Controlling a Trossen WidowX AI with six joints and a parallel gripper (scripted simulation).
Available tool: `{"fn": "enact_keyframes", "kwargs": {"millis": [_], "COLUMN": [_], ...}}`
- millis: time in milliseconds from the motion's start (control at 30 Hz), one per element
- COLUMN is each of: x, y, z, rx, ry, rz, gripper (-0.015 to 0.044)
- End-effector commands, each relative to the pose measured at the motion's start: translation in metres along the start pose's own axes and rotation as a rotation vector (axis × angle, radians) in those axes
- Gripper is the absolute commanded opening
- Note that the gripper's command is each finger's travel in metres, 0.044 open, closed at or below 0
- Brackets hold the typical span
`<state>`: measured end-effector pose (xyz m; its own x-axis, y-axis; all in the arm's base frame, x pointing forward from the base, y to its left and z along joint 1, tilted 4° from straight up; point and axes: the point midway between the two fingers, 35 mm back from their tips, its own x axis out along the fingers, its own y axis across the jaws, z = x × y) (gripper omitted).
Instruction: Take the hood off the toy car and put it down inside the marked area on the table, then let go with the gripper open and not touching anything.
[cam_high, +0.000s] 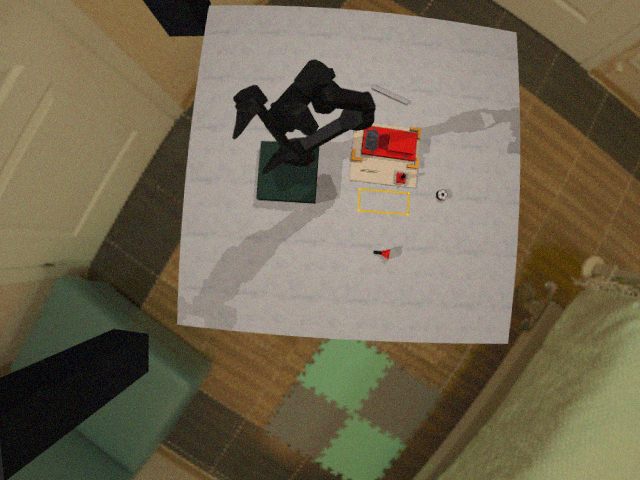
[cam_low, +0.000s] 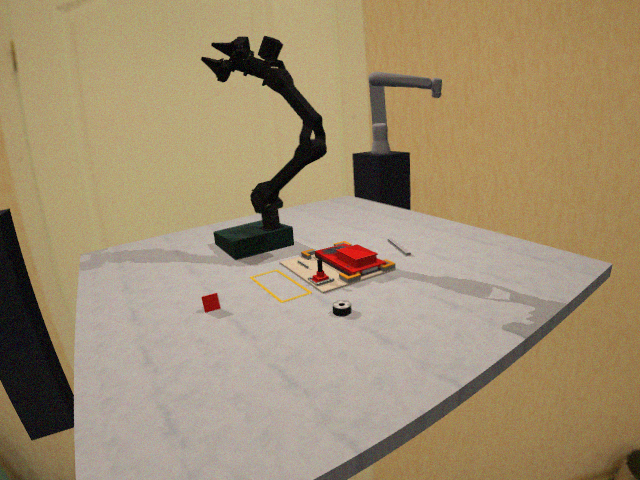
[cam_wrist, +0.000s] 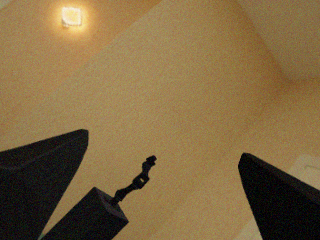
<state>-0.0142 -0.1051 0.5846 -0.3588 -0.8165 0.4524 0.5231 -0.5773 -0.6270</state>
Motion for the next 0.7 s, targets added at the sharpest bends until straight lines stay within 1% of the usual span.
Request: {"fn": "enact_keyframes", "kwargs": {"millis": [0,333,667], "x": [0.015,0.047,0.073], "y": [0.003,0.036,0.096], "z": [-0.018,-0.043,-0.054], "rx": [0.125,0.360,0.568], "ry": [0.007,0.015,0.061], "rz": [0.077,0.298,0.557], "gripper": [0.0440,0.0440,0.0440]}}
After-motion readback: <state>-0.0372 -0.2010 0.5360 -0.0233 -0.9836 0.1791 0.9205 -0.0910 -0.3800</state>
